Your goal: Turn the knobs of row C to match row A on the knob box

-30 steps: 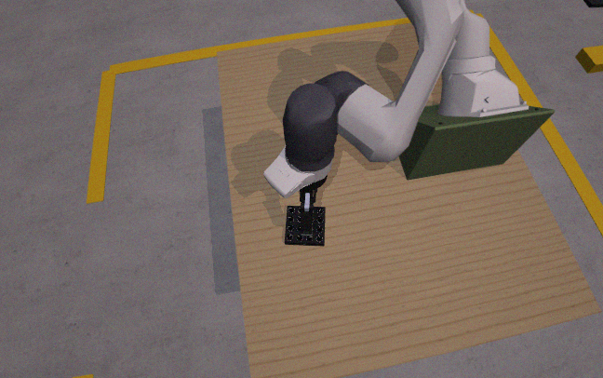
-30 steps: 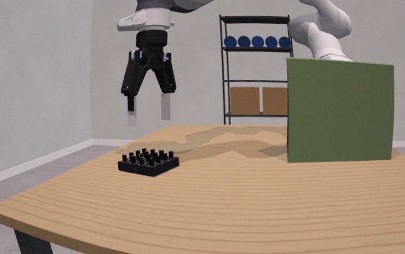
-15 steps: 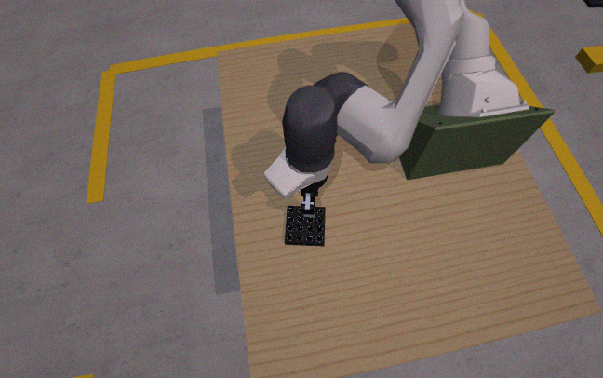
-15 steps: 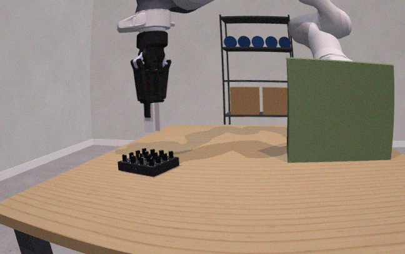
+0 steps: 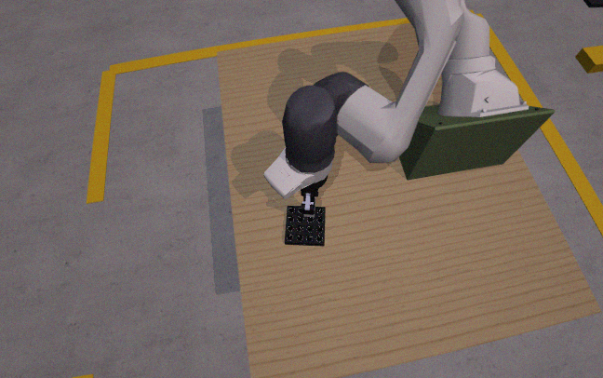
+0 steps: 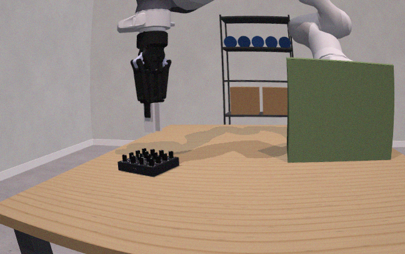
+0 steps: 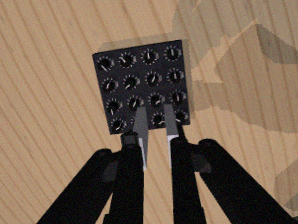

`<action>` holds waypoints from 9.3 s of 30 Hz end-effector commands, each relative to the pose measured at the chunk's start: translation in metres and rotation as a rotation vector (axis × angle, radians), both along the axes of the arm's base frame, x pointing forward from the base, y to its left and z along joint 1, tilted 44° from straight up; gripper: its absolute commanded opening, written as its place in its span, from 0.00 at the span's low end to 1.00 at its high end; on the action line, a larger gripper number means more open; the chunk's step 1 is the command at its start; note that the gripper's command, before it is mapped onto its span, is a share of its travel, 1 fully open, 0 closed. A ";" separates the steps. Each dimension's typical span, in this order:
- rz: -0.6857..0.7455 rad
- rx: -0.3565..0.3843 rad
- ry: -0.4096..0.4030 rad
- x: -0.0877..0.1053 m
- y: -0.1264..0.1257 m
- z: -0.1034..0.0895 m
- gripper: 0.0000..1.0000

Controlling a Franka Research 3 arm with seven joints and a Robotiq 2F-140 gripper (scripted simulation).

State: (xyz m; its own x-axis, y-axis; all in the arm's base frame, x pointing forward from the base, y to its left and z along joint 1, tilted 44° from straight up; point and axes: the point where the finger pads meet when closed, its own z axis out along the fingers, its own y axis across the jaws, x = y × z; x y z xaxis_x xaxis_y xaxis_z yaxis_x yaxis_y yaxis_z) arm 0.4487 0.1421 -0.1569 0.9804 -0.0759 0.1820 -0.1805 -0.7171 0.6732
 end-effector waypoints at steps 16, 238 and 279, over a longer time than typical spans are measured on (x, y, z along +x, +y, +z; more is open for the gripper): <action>-0.006 0.000 -0.001 -0.001 -0.002 -0.003 0.12; -0.006 -0.001 -0.001 0.003 -0.039 -0.043 0.12; -0.006 -0.001 -0.001 0.003 -0.039 -0.043 0.05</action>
State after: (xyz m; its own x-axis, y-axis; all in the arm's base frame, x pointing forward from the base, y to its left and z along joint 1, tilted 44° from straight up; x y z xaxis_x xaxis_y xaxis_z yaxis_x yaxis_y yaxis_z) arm 0.4514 0.1022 -0.1983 0.9805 -0.0790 0.1802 -0.1819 -0.7133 0.6768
